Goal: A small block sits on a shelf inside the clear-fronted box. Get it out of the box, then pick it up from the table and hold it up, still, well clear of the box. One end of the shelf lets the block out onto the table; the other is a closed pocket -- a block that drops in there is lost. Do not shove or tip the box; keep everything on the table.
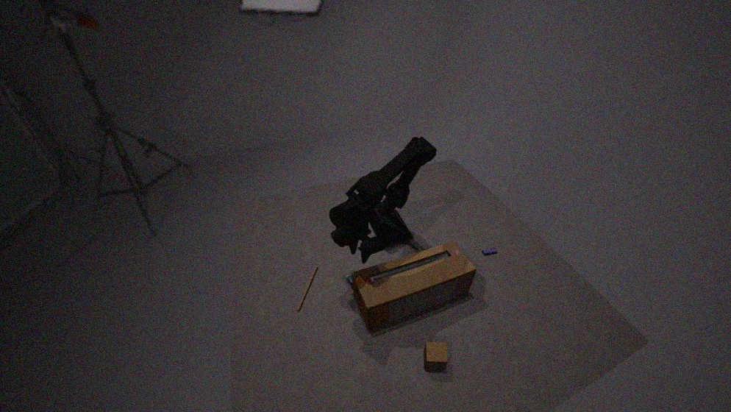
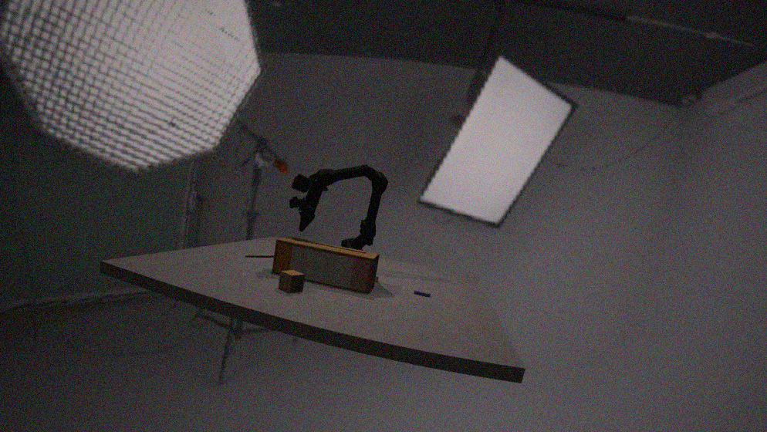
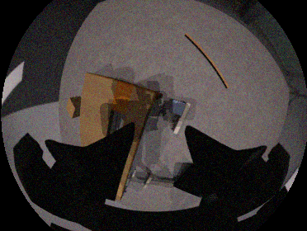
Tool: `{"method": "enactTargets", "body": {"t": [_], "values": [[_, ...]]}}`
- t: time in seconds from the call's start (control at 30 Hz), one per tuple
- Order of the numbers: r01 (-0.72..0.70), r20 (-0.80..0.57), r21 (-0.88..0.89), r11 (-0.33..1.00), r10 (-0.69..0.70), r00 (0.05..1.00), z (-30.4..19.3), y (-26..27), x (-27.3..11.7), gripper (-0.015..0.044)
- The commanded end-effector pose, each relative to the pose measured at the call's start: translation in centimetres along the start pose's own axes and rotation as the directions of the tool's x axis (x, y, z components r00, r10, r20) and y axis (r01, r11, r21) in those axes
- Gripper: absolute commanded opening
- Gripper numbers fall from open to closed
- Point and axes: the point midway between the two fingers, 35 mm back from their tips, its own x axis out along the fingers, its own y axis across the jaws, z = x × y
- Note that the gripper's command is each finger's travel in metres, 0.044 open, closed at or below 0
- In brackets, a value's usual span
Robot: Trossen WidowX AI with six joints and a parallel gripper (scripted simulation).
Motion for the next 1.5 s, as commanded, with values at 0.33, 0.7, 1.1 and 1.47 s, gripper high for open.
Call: {"method": "enactTargets", "body": {"t": [0.33,0.7,1.1,1.47], "values": [[0.089,-0.069,0.992,-0.092,0.200,0.977,1.4,-1.9,-0.4,0.0285],[0.130,-0.071,0.953,-0.273,0.218,0.973,1.6,-2.1,-0.4,0.0285],[0.131,-0.071,0.953,-0.272,0.219,0.973,0.5,-3.1,6.7,0.0285],[0.133,-0.073,0.953,-0.272,0.220,0.973,-0.3,-3.7,9.5,0.0285]]}}
